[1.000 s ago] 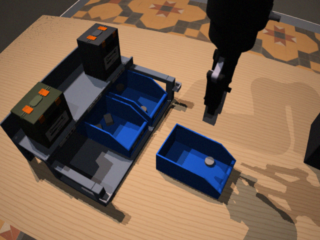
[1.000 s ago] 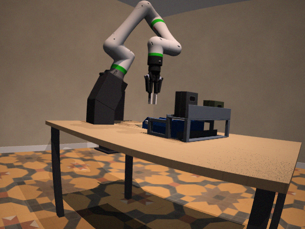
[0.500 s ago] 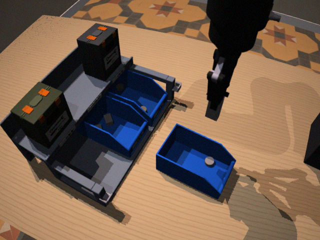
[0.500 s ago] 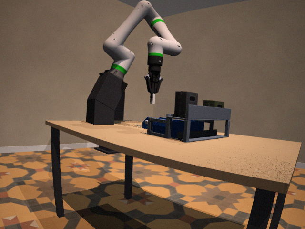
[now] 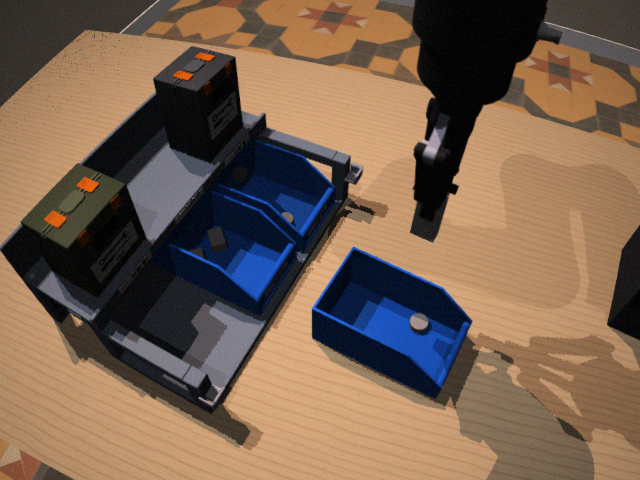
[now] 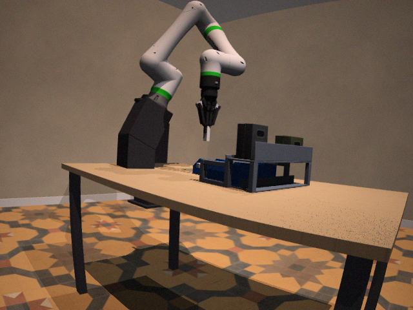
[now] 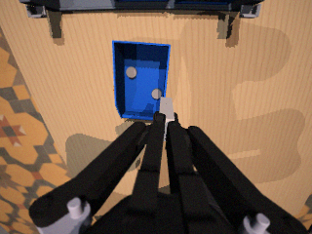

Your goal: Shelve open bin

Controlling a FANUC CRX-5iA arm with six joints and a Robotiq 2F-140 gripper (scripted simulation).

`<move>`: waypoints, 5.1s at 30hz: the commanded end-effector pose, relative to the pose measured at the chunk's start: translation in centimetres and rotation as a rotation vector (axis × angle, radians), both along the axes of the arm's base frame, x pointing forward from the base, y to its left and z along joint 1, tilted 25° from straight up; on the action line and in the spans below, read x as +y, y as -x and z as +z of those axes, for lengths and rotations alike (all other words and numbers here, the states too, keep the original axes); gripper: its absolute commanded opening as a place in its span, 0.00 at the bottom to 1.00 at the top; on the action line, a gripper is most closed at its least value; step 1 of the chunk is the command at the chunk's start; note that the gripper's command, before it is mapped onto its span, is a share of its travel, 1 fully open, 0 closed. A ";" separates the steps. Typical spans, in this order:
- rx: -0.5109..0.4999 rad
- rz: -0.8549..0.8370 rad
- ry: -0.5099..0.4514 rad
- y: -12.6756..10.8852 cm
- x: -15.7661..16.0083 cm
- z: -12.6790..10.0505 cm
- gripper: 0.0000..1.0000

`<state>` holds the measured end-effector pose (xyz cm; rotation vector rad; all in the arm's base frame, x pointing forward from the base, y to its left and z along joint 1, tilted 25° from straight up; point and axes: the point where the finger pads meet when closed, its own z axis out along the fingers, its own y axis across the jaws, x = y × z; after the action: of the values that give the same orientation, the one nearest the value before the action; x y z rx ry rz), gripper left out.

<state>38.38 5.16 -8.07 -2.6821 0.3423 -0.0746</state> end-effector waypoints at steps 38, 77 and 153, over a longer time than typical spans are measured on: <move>0.000 0.000 0.000 0.0 0.0 0.0 0.15; 0.000 0.000 0.000 -0.6 2.2 -4.8 0.15; 0.000 0.000 0.000 -0.8 2.9 -6.4 0.15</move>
<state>39.14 8.06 -14.42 -2.6821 0.3424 -0.0746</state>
